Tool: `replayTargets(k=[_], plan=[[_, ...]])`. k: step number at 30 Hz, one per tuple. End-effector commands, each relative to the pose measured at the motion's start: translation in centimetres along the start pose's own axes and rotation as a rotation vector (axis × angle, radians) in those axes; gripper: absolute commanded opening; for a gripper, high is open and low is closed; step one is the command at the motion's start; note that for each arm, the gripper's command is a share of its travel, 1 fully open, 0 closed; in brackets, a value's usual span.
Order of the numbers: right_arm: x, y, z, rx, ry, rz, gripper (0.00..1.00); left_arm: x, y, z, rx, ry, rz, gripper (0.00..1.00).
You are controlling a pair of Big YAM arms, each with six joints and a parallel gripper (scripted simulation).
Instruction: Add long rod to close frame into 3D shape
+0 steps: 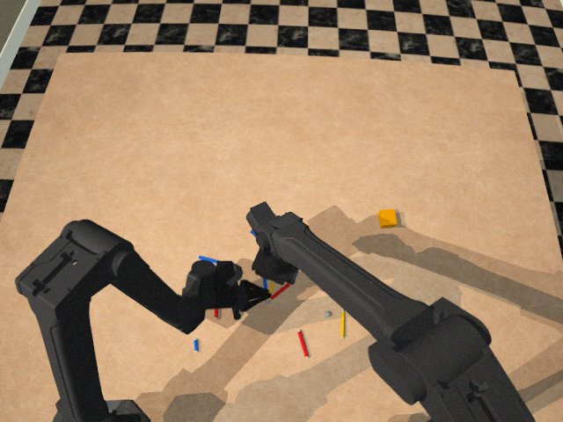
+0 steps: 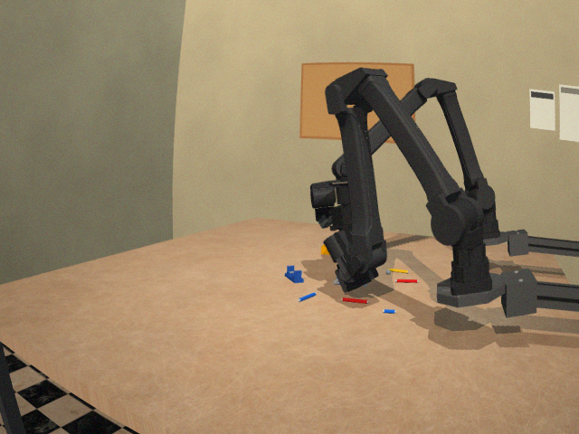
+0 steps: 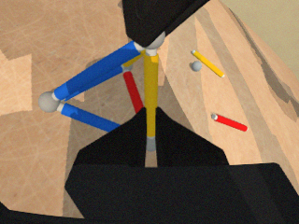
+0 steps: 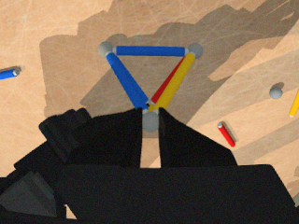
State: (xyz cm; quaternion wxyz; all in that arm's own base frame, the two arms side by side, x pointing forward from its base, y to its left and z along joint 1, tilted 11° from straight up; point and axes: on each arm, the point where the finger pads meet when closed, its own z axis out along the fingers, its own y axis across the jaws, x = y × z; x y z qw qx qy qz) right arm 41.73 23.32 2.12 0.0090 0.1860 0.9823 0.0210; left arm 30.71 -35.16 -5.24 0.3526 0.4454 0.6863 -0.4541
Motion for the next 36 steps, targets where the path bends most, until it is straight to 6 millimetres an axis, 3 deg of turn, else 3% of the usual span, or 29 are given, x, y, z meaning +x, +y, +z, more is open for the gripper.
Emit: replayTargets(k=[1,3,7,9,10,16,18,21,25,27,29,36], plan=[[-0.6,0.6,-1.1,-0.027,-0.022,0.011,0.0,-0.3,0.1,0.0,-0.002,-0.008,0.01,0.0],[-0.6,0.6,-1.1,-0.027,-0.022,0.011,0.0,-0.3,0.1,0.0,-0.002,-0.008,0.01,0.0],[-0.4,0.3,-0.6,-0.014,-0.011,0.004,0.43,-0.3,0.1,0.0,-0.002,-0.008,0.01,0.0],[-0.4,0.3,-0.6,-0.014,-0.011,0.004,0.43,-0.3,0.1,0.0,-0.002,-0.008,0.01,0.0],[-0.9,1.1,-2.4,-0.037,-0.031,0.01,0.43,-0.3,0.1,0.0,-0.002,-0.008,0.01,0.0],[-0.9,1.0,-3.6,-0.037,-0.031,0.01,0.43,-0.3,0.1,0.0,-0.002,-0.008,0.01,0.0],[-0.8,1.0,-4.2,-0.038,-0.031,0.01,0.64,-0.3,0.1,0.0,-0.002,-0.008,0.01,0.0],[-0.8,0.9,-4.2,-0.029,-0.024,0.009,0.64,-0.3,0.1,0.0,-0.002,-0.008,0.01,0.0],[-0.7,0.9,-7.2,-0.038,-0.031,0.007,0.64,-0.3,0.1,0.0,-0.002,-0.008,0.01,0.0],[-0.7,0.9,-7.2,-0.038,-0.031,0.007,0.64,-0.3,0.1,0.0,-0.002,-0.008,0.01,0.18],[-0.7,0.8,-6.3,-0.023,-0.019,0.007,0.64,-1.1,0.4,-0.7,-0.011,-0.027,0.034,0.18],[-0.8,1.0,-6.3,-0.029,-0.024,0.007,0.64,-0.8,0.3,-2.0,-0.01,-0.013,0.018,0.18]])
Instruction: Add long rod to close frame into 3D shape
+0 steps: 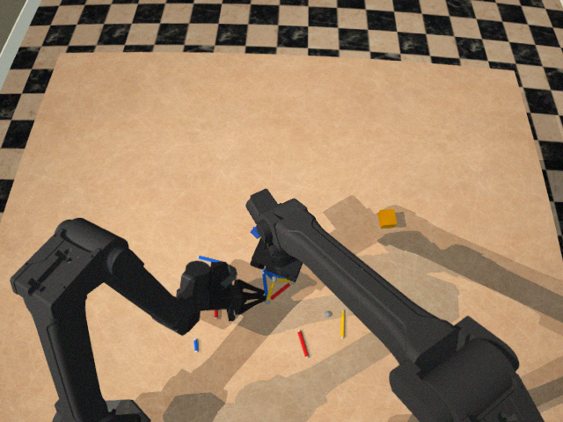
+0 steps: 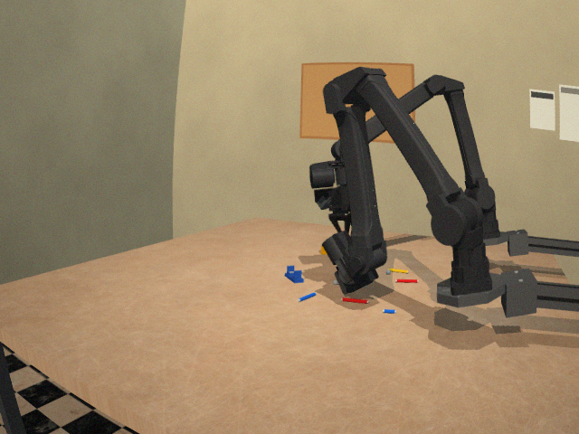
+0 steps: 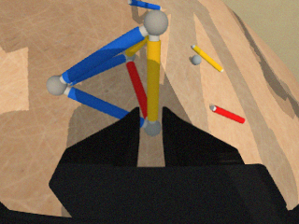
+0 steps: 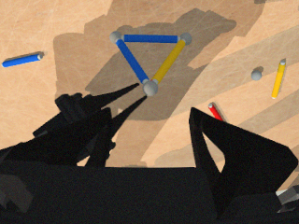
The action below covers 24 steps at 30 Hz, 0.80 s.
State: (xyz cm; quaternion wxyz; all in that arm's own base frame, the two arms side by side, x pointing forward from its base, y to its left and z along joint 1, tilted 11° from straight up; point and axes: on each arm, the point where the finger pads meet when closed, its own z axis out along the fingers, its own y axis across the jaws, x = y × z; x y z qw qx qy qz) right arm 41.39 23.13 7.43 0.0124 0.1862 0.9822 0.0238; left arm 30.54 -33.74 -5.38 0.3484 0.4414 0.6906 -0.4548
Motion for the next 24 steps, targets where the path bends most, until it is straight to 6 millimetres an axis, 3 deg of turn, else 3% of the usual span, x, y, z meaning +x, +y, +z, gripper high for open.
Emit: replayTargets(k=[1,10,11,12,13,16,18,24], plan=[[-1.0,1.0,-1.0,-0.022,-0.018,0.007,0.64,-1.4,0.1,-0.7,-0.008,-0.018,0.031,0.18],[-1.0,1.0,-1.0,-0.022,-0.018,0.007,0.64,-1.3,0.1,-4.9,-0.009,-0.017,0.015,0.15],[-0.5,0.4,0.6,-0.001,-0.001,-0.018,0.75,-1.5,0.5,-4.9,-0.018,-0.017,0.012,0.15],[-0.6,0.6,-0.3,-0.02,-0.02,-0.035,0.87,-1.8,0.7,-5.0,-0.027,-0.017,0.007,0.15],[0.3,0.2,0.2,-0.015,-0.023,-0.075,0.98,-2.3,1.4,-5.3,-0.048,-0.018,0.0,0.15],[0.7,0.6,-0.2,-0.05,-0.098,-0.204,1.0,-4.2,3.8,-6.7,-0.145,-0.017,-0.035,0.15],[0.7,0.6,-0.2,-0.05,-0.098,-0.204,1.0,-4.2,3.8,-6.7,-0.145,-0.017,-0.035,0.15],[1.8,0.4,0.3,-0.097,-0.31,-0.47,1.0,-9.7,10.2,-13.2,-0.463,-0.024,-0.124,0.15]])
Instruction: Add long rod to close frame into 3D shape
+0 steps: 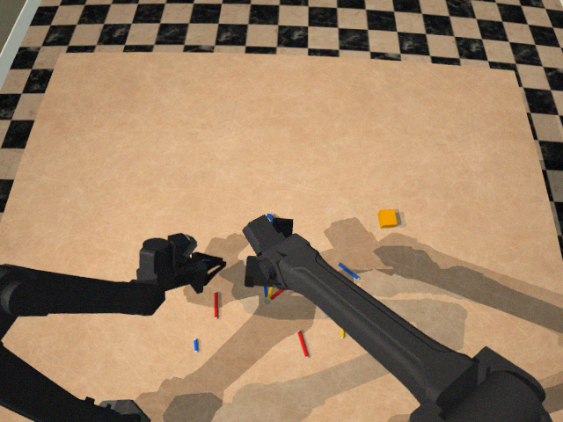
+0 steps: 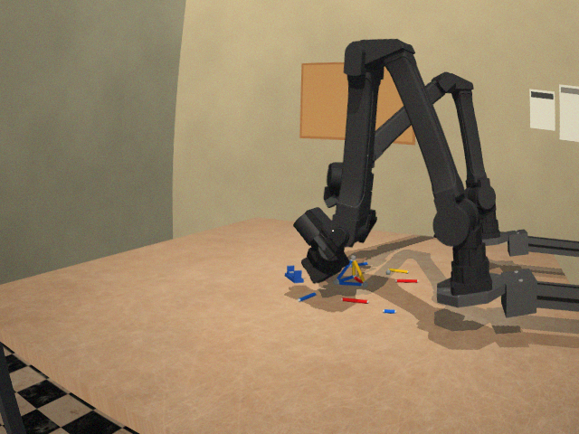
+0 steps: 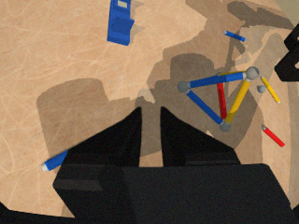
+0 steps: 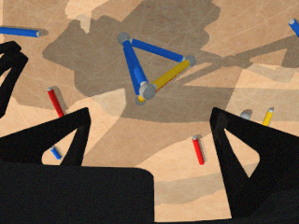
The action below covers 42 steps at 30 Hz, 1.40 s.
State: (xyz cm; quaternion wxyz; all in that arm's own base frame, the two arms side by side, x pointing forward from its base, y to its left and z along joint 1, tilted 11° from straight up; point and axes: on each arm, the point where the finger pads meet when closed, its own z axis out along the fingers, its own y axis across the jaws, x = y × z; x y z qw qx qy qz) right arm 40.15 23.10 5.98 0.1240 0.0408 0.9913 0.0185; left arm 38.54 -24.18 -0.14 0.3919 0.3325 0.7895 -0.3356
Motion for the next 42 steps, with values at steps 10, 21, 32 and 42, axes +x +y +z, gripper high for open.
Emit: replayTargets(k=[10,21,32,42], plan=[[1.2,0.8,-0.7,-0.112,-0.379,-0.497,1.0,-11.9,10.9,-13.0,-0.52,-0.053,-0.151,0.15],[2.9,0.6,0.5,-0.157,-0.529,-0.662,1.0,-15.3,13.6,-26.1,-0.905,-0.064,-0.261,0.15],[2.2,1.2,0.3,-0.171,-0.542,-0.639,1.0,-16.8,13.9,-28.0,-0.965,-0.071,-0.249,0.15],[-1.5,-5.7,-4.1,-0.109,-0.596,-0.506,1.0,-15.4,13.8,-27.6,-0.961,-0.052,-0.26,0.15]])
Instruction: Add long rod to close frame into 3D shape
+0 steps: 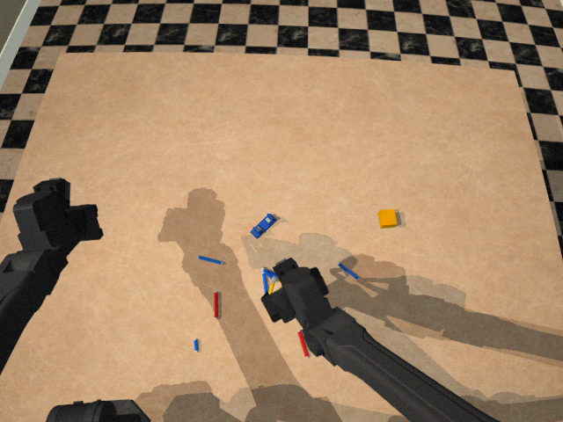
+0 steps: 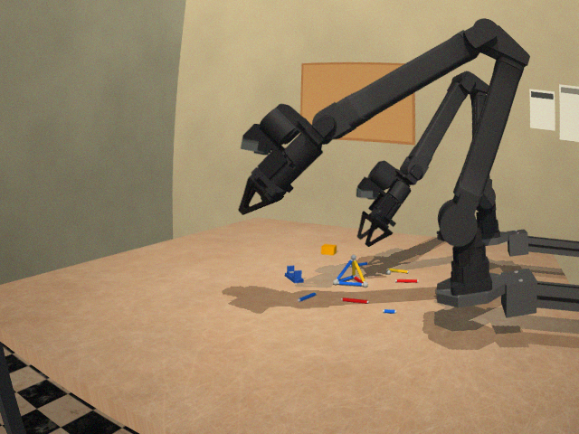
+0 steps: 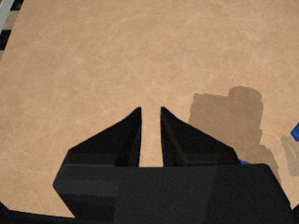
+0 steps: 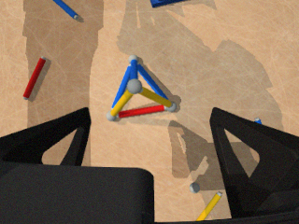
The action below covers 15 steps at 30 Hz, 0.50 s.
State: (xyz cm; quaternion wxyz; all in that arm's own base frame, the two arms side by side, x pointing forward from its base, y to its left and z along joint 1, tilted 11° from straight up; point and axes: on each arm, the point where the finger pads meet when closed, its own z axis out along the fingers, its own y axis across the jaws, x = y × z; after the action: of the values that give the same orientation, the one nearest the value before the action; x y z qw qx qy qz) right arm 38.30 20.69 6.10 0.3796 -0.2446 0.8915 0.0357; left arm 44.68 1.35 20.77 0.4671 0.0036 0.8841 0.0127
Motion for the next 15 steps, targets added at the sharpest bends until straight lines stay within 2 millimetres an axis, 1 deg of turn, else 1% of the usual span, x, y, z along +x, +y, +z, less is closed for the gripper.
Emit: replayTargets(k=[1,3,4,6,9,12,13,15], plan=[[-2.7,-6.2,-3.3,0.081,-0.063,0.083,1.0,-1.6,-0.1,0.2,0.003,-0.018,0.001,0.15],[-2.7,-6.2,-3.3,0.081,-0.063,0.083,1.0,-1.6,-0.1,0.2,0.003,-0.018,0.001,0.15],[-4.2,-8.1,-4.3,0.106,-0.091,0.111,1.0,-1.6,-0.1,0.2,0.003,-0.018,0.001,0.15],[-4.7,-11.3,-5.8,0.148,-0.109,0.161,1.0,-1.6,-0.1,0.2,0.003,-0.018,0.001,0.15],[-5.5,-15.5,-7.9,0.203,-0.135,0.239,1.0,-1.6,-0.1,0.2,0.003,-0.018,0.001,0.15],[-6.2,-19.0,-9.7,0.248,-0.157,0.304,1.0,-1.6,-0.1,0.2,0.003,-0.018,0.001,0.15],[-5.9,-20.0,-9.7,0.257,-0.148,0.323,1.0,-1.6,-0.1,0.2,0.003,-0.018,0.001,0.15],[-6.3,-21.7,-10.5,0.279,-0.159,0.351,1.0,-1.6,-0.1,0.2,0.003,-0.018,0.001,0.15]])
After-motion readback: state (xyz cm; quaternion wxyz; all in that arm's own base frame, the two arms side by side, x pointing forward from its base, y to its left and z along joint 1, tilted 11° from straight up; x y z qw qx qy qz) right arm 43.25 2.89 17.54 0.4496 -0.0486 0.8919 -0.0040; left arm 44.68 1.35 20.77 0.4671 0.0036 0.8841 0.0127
